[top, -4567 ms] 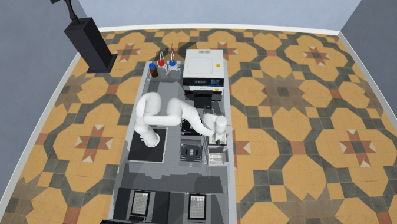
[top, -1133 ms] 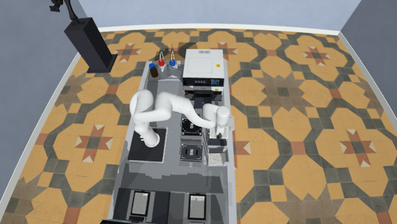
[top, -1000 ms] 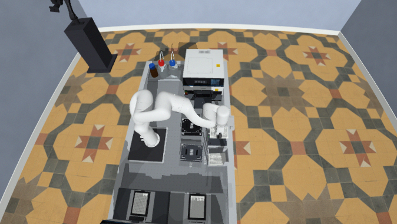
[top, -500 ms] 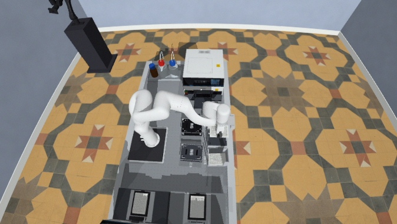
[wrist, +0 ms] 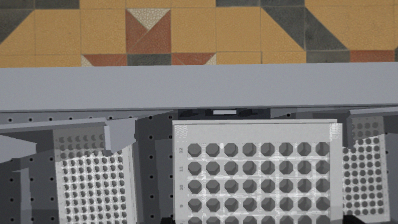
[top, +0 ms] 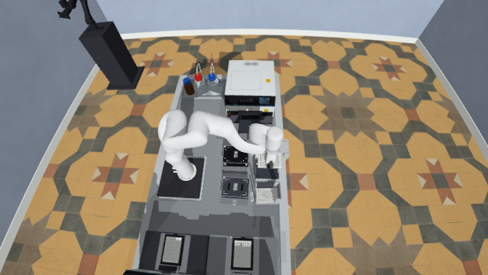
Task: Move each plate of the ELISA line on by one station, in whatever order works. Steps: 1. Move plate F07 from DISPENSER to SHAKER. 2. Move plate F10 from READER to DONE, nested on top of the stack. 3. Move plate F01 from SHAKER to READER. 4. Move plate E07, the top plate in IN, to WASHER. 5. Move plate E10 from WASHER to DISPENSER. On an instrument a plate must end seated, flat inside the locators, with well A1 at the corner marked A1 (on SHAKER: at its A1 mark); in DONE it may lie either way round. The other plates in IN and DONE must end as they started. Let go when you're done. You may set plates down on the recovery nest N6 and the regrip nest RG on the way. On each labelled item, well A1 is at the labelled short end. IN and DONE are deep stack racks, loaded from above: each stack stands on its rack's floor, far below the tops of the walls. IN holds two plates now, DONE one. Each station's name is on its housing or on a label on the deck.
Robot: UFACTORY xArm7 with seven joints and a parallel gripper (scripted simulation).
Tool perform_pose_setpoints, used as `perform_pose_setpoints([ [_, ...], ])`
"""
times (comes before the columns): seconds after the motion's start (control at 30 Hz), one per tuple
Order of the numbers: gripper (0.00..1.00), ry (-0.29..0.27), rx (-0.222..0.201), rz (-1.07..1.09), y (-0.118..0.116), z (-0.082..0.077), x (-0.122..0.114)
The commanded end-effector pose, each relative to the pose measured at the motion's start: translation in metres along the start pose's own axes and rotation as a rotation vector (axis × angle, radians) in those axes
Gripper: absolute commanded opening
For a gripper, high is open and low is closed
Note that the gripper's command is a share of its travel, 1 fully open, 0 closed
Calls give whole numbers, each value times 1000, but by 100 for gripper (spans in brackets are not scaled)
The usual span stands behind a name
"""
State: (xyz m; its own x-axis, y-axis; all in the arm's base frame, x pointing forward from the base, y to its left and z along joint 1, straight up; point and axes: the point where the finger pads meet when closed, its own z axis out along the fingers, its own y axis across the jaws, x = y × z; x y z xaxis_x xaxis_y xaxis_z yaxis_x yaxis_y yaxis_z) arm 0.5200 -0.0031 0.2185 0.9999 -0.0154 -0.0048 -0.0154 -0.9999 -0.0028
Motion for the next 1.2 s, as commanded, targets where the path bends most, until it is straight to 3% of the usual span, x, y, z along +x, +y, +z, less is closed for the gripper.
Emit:
perform_pose_setpoints([
  [0.0,0,5,0,-33,-9,-2,-3],
  [0.13,0,5,0,-80,-21,-2,-8],
  [0.37,0,5,0,-138,-21,-2,-8],
  [0.6,0,5,0,-220,-43,-2,-17],
  [1.17,0,5,-1,-395,-46,-2,-18],
])
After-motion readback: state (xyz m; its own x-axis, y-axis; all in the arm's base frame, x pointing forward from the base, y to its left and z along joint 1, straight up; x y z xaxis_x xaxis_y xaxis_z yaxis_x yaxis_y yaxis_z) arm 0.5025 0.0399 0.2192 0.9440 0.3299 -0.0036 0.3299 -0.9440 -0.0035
